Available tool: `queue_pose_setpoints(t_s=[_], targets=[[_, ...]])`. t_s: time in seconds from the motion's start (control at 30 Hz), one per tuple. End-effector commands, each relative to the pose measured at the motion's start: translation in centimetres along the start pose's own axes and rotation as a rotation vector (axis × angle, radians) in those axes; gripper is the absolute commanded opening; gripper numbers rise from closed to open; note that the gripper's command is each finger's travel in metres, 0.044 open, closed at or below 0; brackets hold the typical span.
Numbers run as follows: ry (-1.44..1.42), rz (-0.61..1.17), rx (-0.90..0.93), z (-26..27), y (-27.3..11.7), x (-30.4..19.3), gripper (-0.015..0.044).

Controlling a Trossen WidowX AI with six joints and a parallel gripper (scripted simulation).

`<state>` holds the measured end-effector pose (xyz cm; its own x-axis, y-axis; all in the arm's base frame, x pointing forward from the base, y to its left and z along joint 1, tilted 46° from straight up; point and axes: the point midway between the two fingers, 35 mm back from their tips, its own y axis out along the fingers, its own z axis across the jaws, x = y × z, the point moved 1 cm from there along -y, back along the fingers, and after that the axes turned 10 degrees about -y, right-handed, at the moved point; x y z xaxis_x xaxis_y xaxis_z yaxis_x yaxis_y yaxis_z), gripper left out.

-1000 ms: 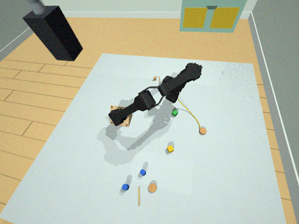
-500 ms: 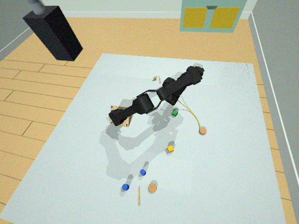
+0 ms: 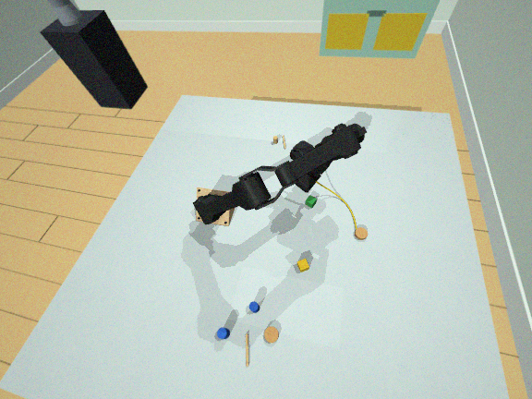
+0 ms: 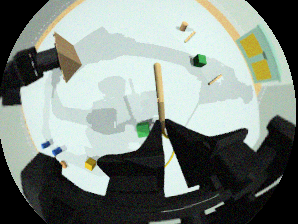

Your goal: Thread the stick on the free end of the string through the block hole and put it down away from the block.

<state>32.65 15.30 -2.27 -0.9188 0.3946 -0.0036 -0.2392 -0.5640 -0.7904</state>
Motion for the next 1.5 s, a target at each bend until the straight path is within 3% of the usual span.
queue_pose_setpoints(t_s=[0.0,1.47], targets=[[0.036,0.009,-0.011,0.7,-0.4,-0.3,0.0000],[0.331,0.036,-0.107,6.1,-2.0,-2.7,0.0000]])
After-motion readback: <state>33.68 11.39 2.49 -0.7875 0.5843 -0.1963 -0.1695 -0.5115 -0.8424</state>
